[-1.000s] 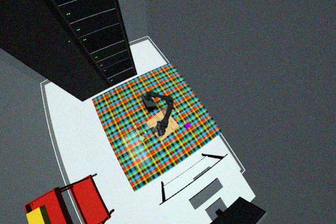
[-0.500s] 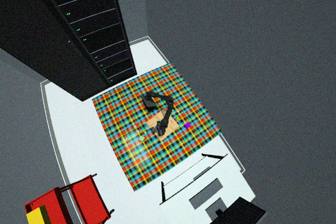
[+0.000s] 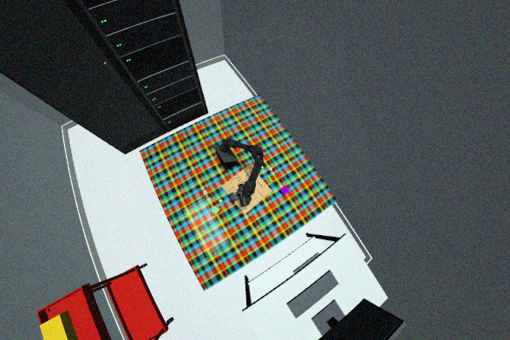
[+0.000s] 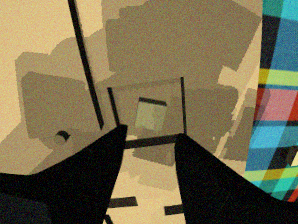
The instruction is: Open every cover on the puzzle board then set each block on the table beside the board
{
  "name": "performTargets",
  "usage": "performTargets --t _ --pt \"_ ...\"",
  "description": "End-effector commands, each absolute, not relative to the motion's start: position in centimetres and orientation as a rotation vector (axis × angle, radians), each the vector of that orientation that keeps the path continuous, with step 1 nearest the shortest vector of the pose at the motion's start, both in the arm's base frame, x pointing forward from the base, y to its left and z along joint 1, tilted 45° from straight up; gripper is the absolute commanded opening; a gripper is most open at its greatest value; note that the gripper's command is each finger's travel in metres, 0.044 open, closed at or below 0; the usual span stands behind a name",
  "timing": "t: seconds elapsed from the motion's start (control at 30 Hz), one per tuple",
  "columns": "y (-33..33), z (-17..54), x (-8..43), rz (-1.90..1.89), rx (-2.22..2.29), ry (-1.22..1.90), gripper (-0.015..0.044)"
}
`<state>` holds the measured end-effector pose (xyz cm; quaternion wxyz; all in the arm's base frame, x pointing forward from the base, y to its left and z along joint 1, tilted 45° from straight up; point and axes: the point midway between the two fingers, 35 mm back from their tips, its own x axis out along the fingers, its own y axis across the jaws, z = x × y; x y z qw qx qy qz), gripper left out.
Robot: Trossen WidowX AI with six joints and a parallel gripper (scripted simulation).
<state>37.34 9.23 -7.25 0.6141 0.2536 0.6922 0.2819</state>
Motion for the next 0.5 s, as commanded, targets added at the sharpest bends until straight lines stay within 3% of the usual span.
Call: performTargets --t 0.0,0.47 --pt "9.5 -7.5 37.3 0.65 0.589 1.596 0.0144" --pt "10.5 -8.4 37.2 0.651 0.589 1.596 0.0144"
